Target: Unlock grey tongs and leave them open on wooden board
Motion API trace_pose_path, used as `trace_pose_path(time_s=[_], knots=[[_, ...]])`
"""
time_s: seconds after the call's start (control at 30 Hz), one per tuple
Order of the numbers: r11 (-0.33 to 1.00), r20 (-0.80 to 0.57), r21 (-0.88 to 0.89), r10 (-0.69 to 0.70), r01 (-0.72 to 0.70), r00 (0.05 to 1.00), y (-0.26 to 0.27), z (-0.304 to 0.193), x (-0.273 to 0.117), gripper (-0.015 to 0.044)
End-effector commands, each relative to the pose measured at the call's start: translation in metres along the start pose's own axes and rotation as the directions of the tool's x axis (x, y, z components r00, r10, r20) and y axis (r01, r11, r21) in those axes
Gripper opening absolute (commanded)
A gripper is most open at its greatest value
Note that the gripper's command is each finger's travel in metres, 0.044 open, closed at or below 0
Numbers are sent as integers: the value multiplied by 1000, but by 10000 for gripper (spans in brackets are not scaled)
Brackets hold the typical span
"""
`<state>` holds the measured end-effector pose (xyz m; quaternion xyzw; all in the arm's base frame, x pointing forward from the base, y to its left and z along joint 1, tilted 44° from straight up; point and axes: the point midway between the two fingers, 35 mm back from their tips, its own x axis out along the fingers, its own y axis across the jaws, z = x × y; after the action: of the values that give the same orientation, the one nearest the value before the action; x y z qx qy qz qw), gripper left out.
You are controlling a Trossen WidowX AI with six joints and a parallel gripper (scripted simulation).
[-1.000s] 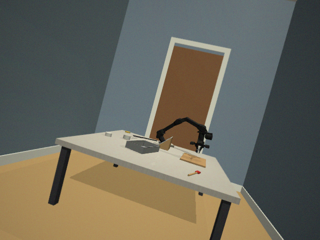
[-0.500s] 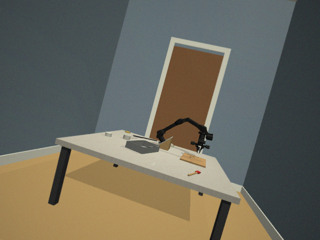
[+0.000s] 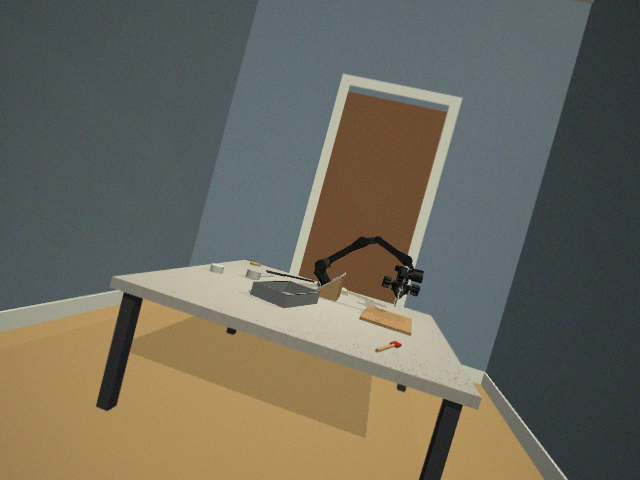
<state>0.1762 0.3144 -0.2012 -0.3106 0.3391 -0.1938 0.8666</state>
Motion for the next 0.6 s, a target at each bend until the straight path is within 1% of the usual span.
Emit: trace_pose_path(time_s=[0.0, 0.07, 0.13, 0.57], knots=[[1000, 156, -6, 26, -25, 987, 2, 5, -15, -150], [999, 244, -13, 43, -42, 969, 3, 8, -25, -150], [998, 300, -18, 57, -54, 952, 4, 10, -32, -150], [998, 307, -19, 58, -55, 950, 4, 10, -33, -150]])
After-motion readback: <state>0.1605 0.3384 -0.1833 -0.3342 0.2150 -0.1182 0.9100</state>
